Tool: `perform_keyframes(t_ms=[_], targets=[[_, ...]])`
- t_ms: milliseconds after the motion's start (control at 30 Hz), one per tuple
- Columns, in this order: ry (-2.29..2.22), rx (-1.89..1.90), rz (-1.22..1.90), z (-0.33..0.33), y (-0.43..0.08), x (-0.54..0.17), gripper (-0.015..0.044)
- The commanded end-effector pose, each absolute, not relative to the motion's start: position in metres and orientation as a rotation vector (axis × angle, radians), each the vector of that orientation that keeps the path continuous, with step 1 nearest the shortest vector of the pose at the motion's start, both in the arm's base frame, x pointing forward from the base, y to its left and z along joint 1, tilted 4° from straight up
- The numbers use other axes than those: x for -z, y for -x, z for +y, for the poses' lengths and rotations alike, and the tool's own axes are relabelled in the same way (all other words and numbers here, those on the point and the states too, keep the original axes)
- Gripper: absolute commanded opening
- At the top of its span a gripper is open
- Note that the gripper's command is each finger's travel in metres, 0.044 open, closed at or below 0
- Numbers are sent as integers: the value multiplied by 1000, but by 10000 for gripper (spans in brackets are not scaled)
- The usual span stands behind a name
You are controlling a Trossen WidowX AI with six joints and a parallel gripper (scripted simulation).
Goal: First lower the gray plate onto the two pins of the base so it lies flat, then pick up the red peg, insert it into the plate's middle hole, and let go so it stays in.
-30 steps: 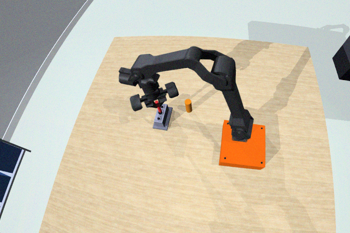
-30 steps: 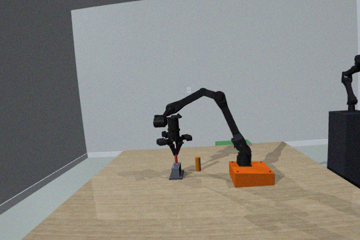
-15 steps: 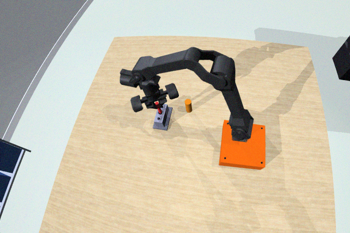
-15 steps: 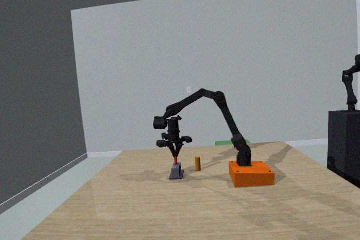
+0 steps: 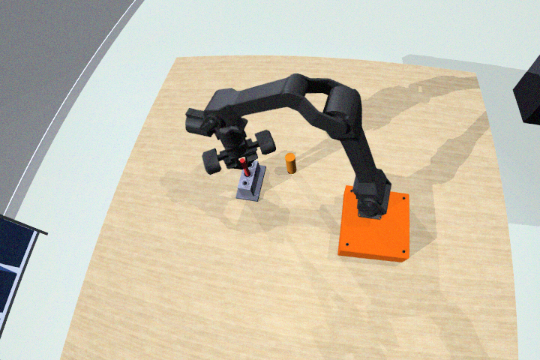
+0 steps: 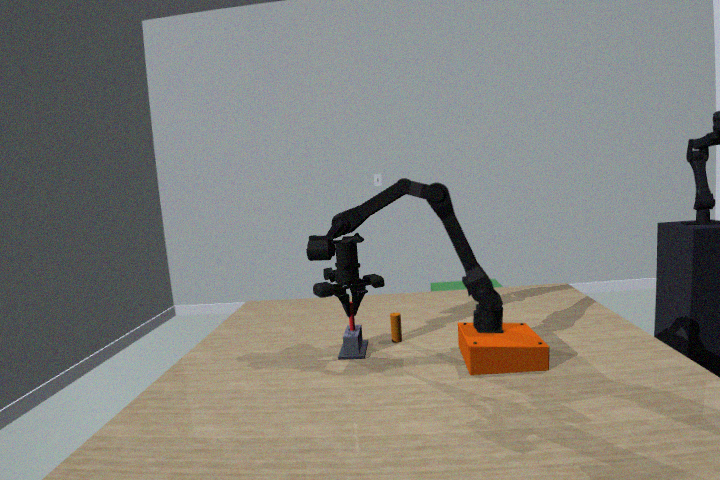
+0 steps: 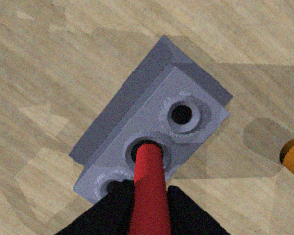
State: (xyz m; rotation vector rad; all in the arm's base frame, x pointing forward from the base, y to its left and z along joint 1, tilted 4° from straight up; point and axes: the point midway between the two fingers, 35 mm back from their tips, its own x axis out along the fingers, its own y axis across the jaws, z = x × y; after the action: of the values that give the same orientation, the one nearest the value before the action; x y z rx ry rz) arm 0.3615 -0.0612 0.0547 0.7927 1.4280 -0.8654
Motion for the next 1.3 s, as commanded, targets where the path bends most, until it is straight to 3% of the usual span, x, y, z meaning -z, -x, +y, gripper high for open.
perform_keyframes(t_ms=[0,833,1033,1267], targets=[[-793,865,1427,-61,-362,-55,0],[-791,864,1430,-60,-361,-53,0],[-791,864,1430,-60,-361,-53,150],[-791,864,1430,-60,-361,-53,150]])
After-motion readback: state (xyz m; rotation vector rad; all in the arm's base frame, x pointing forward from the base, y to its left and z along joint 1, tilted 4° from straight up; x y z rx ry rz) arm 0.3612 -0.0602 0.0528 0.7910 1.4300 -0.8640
